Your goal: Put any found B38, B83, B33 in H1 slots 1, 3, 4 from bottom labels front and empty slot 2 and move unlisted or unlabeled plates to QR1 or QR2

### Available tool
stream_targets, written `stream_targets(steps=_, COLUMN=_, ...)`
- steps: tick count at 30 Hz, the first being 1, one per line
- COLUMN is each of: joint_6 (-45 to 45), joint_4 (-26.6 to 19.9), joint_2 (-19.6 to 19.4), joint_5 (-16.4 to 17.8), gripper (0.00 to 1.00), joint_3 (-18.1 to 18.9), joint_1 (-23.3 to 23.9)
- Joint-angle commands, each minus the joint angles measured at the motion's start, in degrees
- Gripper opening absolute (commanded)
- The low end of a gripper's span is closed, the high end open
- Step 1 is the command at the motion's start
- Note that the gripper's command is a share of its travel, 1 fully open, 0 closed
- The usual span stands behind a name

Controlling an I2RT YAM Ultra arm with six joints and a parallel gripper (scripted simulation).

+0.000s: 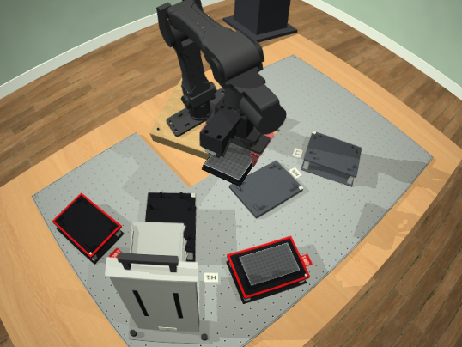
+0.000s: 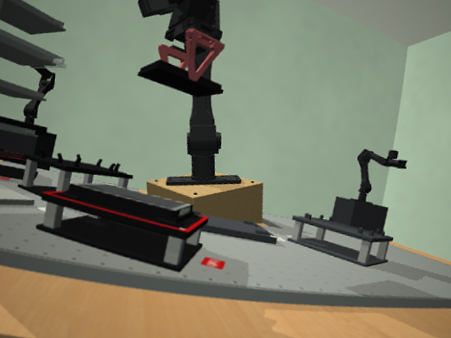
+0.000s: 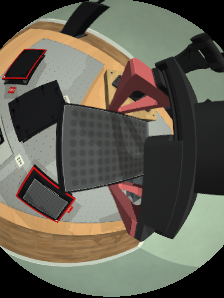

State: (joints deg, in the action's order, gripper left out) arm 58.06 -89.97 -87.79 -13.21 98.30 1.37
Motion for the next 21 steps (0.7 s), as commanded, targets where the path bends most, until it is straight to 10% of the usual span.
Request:
stream_targets(steps=1, joint_6=7.7, joint_4=0.0, joint_2=0.5, joint_5=-0.7, gripper=0.86, joint_3=-0.3, joint_1=-2.5)
stream_targets(steps=21, joint_6=32.5, joint_4=0.0, joint_2=0.1, joint_5=-2.5, gripper=0.86, joint_3=-3.5, joint_1=-15.6)
